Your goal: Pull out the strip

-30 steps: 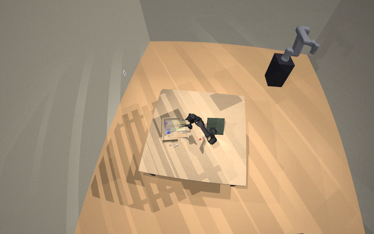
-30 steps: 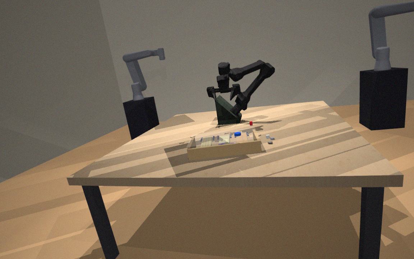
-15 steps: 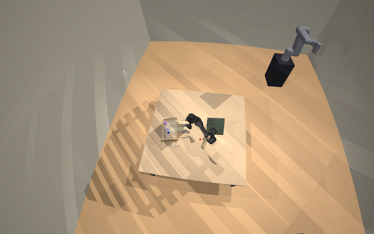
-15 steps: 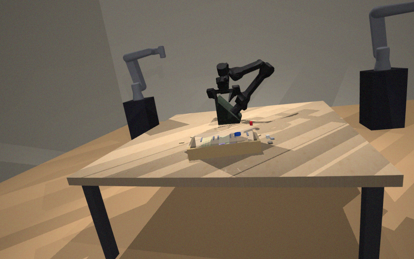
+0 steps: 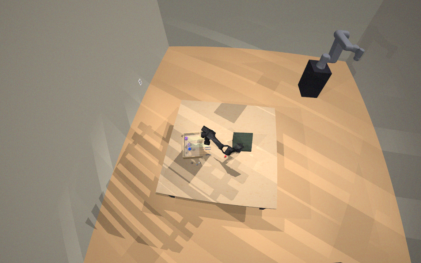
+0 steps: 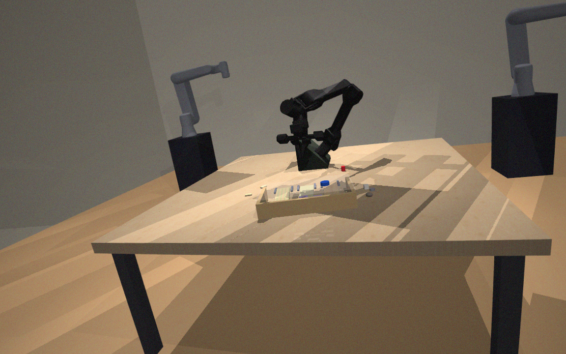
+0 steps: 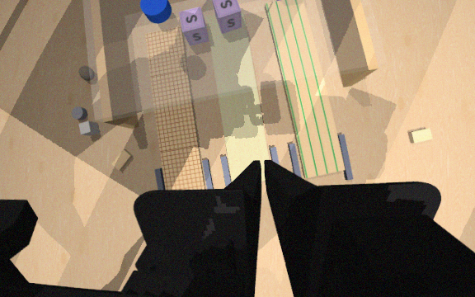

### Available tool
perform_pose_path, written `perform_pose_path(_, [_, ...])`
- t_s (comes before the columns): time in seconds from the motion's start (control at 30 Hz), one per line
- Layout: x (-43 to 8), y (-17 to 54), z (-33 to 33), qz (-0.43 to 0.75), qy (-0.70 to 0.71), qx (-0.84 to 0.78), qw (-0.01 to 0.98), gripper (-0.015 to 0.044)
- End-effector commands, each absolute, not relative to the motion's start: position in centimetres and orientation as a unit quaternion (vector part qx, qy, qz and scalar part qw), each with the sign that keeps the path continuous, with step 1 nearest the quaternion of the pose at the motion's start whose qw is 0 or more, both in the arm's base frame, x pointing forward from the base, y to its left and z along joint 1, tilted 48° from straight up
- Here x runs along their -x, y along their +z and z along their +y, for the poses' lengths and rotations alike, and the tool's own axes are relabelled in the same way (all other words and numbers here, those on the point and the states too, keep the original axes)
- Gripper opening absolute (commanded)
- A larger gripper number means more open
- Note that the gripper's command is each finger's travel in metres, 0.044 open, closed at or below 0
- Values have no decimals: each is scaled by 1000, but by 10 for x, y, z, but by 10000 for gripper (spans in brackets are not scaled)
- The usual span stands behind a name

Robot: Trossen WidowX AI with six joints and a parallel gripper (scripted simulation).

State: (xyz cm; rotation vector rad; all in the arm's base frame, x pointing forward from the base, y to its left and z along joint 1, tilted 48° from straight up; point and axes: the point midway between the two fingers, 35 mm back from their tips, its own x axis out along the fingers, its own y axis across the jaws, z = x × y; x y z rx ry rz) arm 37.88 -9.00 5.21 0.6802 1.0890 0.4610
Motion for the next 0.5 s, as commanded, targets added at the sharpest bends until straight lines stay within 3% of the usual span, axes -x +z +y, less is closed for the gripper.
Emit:
perform_pose_path(0.0, [-389,29,-58,605,300,-252,693,0])
perform_pose_path(0.47, [-389,24,-49,624,322,-240,670,0])
